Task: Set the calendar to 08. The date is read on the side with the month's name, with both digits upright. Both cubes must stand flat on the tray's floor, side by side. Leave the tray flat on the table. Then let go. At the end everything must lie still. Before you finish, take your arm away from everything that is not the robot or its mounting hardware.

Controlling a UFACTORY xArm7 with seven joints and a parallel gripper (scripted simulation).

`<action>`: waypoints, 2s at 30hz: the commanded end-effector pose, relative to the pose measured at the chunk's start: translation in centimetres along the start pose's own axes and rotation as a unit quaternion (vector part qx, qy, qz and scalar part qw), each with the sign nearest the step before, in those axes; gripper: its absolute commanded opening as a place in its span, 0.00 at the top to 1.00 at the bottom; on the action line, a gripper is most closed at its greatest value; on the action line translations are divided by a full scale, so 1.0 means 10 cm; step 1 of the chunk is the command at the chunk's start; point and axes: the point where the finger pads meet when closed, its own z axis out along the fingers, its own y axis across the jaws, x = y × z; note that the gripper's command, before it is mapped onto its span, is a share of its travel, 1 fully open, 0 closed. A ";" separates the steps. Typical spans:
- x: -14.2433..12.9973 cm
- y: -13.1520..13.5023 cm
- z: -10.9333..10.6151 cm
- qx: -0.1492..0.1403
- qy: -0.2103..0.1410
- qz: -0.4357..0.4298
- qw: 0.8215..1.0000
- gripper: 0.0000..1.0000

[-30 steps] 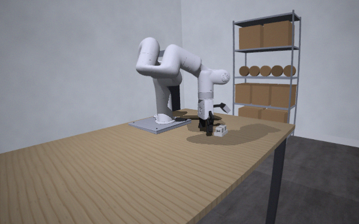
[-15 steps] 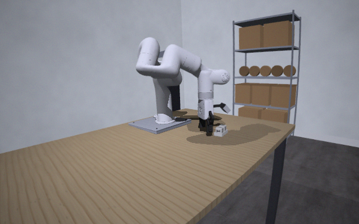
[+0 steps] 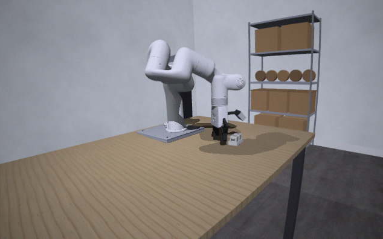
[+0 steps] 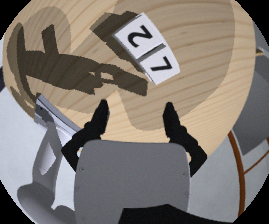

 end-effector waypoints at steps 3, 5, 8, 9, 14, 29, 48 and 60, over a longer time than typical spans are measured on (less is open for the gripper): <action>0.01 0.01 -0.01 -0.001 0.001 0.000 1.000 0.00; 0.01 0.01 -0.01 -0.001 0.001 0.000 1.000 0.00; 0.01 0.01 -0.01 -0.001 0.001 0.000 1.000 0.00; 0.01 0.01 -0.01 -0.001 0.001 0.000 1.000 0.00; 0.01 0.01 -0.01 -0.001 0.001 0.000 1.000 0.00; 0.01 0.01 -0.01 -0.001 0.001 0.000 1.000 0.00; 0.02 -0.01 -0.28 -0.001 0.001 0.022 1.000 0.00; 0.18 -0.21 -0.28 -0.001 0.001 0.063 0.998 0.00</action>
